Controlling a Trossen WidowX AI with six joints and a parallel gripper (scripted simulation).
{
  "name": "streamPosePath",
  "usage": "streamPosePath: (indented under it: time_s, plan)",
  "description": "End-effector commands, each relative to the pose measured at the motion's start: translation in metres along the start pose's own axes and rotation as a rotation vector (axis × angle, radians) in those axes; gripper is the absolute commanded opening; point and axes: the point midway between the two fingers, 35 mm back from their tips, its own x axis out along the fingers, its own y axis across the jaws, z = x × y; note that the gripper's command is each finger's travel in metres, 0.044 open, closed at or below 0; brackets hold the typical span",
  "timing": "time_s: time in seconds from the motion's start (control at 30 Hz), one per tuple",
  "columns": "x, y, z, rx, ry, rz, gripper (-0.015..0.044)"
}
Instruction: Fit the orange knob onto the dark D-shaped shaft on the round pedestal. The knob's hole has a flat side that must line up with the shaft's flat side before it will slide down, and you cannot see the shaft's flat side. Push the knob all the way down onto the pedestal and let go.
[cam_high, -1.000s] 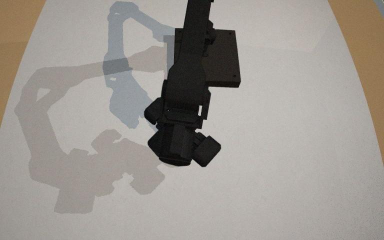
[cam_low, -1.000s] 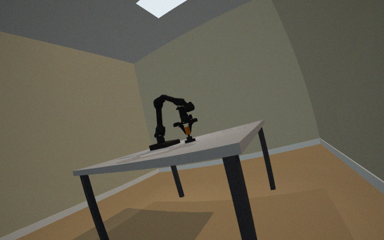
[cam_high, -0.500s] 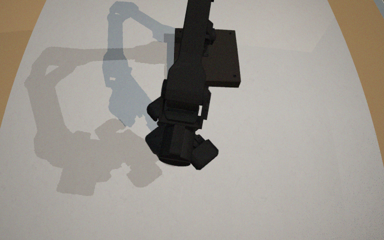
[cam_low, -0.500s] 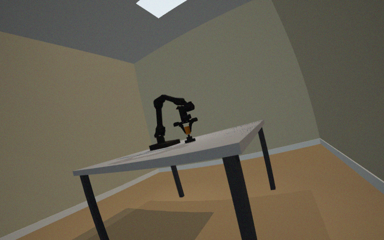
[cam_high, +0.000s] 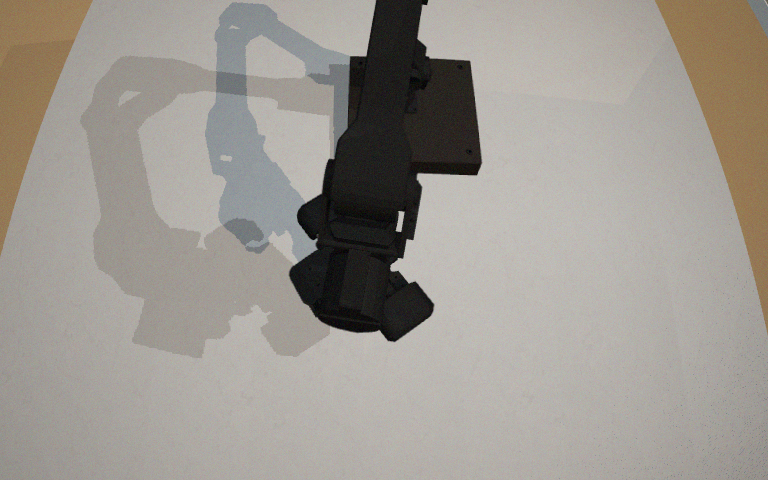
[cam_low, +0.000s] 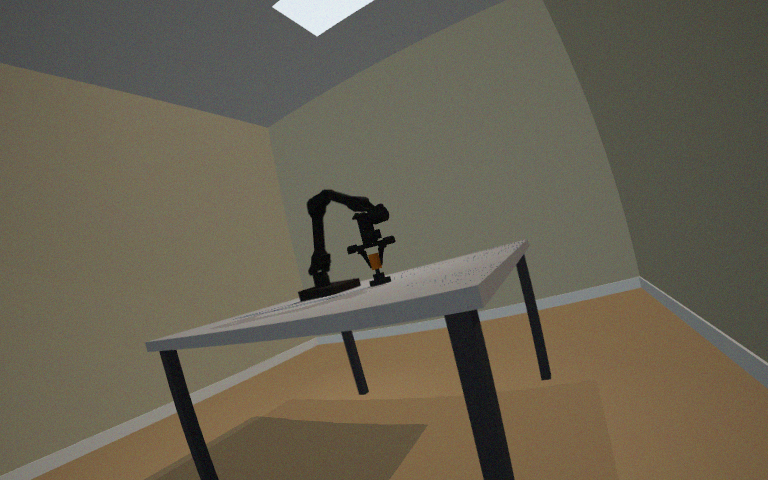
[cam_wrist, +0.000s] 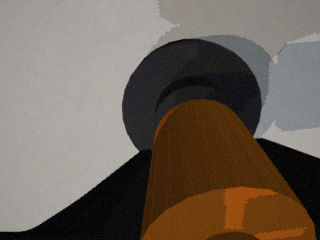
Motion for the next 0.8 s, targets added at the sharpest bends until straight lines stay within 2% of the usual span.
streamPosePath:
  time_s: [0.0,0.63,0.77]
  plan:
    - [0.0003,0.0001,0.0002,0.007,-0.001,0.001,0.0]
    - [-0.0043,0.0012,0.0011,0.007,-0.001,0.001,0.0]
    - [-0.0045,0.0014,0.0013,0.093,-0.001,0.001,0.0]
